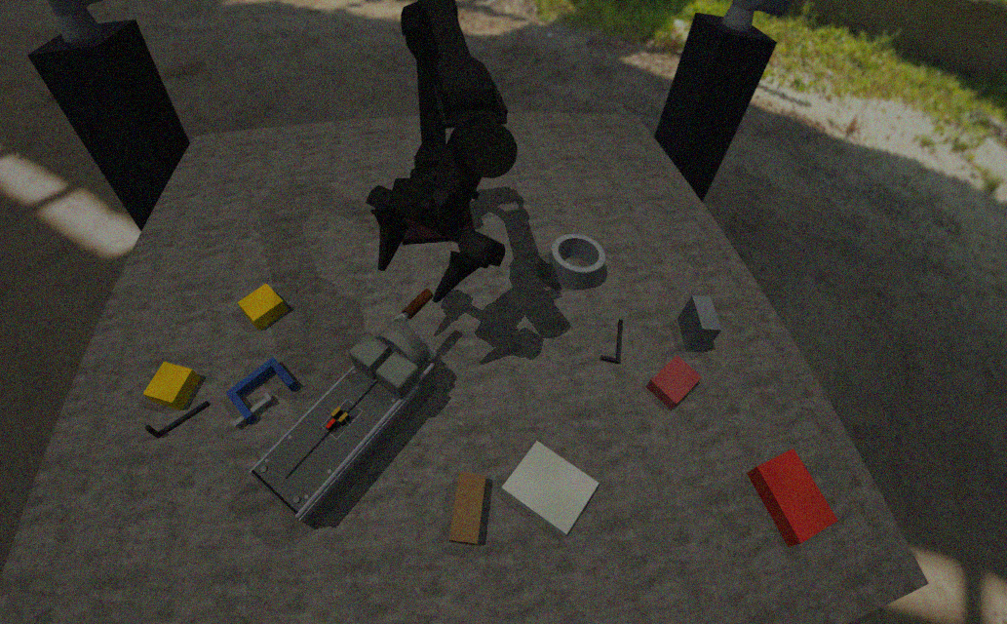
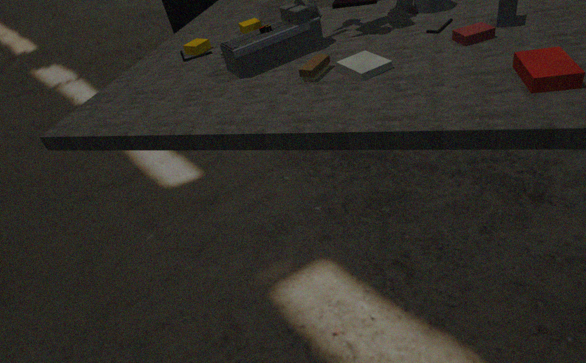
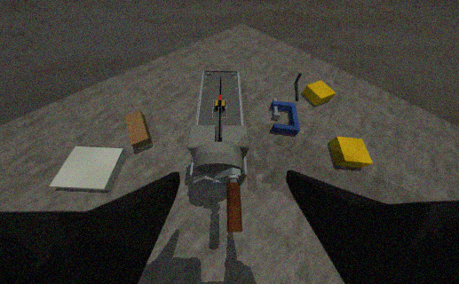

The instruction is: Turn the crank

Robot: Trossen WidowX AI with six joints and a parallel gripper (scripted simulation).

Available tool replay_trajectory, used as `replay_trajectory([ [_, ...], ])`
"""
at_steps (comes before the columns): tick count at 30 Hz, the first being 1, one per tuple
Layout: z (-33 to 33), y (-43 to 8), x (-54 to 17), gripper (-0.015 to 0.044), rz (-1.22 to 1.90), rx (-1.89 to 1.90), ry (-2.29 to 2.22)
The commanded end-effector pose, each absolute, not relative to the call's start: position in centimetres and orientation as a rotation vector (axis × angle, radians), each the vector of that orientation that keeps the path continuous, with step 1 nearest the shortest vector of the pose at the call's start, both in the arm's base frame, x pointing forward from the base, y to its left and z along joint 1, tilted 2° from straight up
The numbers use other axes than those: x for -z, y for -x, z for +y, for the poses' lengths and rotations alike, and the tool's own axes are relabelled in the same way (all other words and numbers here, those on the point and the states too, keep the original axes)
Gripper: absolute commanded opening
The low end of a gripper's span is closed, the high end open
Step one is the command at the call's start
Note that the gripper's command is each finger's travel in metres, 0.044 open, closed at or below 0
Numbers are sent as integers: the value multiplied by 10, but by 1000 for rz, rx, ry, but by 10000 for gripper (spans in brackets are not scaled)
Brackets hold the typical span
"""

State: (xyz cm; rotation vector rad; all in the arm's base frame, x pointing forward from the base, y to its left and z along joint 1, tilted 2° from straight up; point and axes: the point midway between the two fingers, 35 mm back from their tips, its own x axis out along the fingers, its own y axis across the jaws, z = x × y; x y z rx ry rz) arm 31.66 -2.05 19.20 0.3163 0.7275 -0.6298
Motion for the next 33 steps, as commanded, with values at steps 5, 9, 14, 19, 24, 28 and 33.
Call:
replay_trajectory([
  [5,-21,-315,-169,440,729,638,-315],
  [9,-21,-315,-165,440,729,638,-315],
  [14,-20,-317,-157,440,729,638,-315],
  [19,-20,-317,-149,440,729,638,-315],
  [24,-20,-318,-141,440,729,638,-315],
  [28,-19,-318,-134,440,729,638,-315],
  [33,-19,-318,-126,440,730,638,-315],
])
